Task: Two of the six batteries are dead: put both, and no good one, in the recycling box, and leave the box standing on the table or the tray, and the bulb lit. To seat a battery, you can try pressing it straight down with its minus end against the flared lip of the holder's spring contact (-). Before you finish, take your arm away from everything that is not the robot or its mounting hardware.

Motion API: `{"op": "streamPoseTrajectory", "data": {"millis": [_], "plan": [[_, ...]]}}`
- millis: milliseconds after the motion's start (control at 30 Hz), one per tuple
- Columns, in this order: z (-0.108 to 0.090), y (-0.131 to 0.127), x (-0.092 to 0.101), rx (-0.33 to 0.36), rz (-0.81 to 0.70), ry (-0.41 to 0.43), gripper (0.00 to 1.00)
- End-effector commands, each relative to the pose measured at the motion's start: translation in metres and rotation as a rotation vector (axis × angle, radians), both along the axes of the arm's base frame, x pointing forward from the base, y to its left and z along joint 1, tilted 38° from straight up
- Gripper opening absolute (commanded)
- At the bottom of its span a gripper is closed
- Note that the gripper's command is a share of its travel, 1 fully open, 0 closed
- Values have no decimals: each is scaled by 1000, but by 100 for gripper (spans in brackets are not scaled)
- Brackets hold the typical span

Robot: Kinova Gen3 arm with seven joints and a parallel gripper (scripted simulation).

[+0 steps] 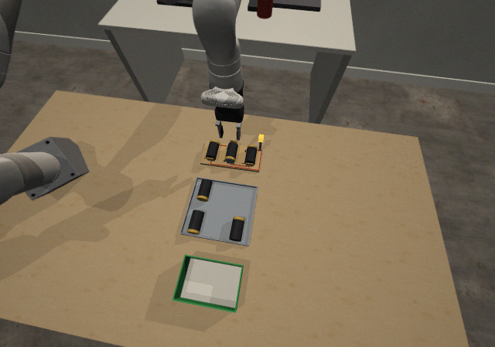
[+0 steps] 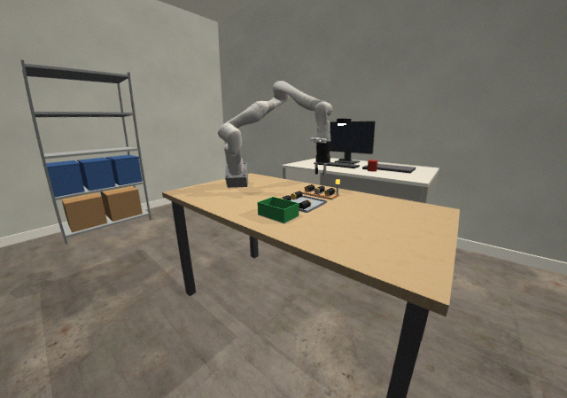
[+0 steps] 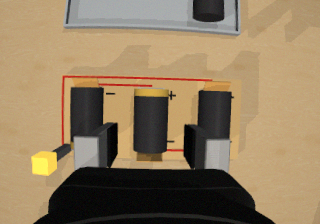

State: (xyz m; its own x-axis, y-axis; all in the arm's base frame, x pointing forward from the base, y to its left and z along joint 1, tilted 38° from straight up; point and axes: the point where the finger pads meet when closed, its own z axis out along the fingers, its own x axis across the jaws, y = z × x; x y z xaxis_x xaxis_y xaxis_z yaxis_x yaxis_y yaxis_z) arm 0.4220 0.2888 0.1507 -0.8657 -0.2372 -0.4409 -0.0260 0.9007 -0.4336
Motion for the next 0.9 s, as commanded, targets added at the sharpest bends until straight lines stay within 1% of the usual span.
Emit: {"op": "streamPoseTrajectory", "data": {"millis": [0, 100, 167, 867], "plan": [[-12, -11, 9, -7, -11, -1, 90], [-34, -21, 23, -7, -11, -1, 90], [-39, -24, 26, -7, -11, -1, 90], [-39, -24, 26, -7, -11, -1, 90]]}}
